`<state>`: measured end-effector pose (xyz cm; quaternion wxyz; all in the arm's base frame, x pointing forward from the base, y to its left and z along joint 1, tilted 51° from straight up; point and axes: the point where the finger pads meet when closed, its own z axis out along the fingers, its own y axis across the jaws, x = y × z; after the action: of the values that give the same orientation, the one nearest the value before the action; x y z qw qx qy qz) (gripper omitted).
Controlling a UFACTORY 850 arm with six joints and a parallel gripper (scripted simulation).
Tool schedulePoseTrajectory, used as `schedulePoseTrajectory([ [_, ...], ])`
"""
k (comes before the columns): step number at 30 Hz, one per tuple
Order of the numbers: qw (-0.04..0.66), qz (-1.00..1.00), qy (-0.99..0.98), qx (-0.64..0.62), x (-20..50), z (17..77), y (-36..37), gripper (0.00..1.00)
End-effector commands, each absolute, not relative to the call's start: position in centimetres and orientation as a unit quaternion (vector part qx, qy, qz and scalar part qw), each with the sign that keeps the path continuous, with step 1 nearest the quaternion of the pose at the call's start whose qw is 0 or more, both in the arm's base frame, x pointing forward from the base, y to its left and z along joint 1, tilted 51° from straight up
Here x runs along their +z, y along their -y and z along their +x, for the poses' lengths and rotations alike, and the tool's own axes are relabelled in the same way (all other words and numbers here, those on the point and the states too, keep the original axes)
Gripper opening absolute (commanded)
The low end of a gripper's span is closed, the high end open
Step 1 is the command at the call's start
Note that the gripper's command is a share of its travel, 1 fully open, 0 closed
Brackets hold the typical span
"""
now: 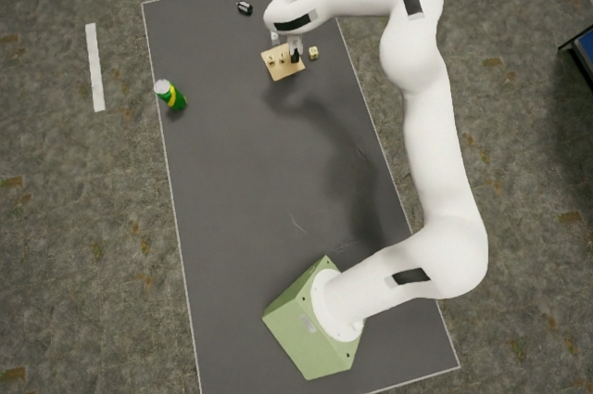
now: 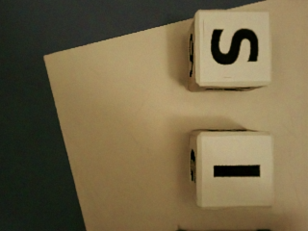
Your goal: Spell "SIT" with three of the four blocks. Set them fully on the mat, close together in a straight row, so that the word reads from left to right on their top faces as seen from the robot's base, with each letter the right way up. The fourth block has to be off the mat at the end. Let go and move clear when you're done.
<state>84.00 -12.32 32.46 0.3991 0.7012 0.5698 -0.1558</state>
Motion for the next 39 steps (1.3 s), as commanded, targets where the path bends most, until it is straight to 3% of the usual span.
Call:
schedulePoseTrajectory([
  [1, 0.4, 0.701, -0.57, -0.155, 32.6, 84.0, 12.2, 0.28],
  [10, 0.4, 0.701, -0.57, -0.155, 32.6, 84.0, 12.2, 0.4],
  [14, 0.4, 0.701, -0.57, -0.155, 32.6, 84.0, 12.2, 0.4],
  [18, 0.4, 0.701, -0.57, -0.155, 32.6, 84.0, 12.2, 0.48],
  [39, 0.4, 0.701, -0.57, -0.155, 34.1, 83.5, 10.4, 0.48],
])
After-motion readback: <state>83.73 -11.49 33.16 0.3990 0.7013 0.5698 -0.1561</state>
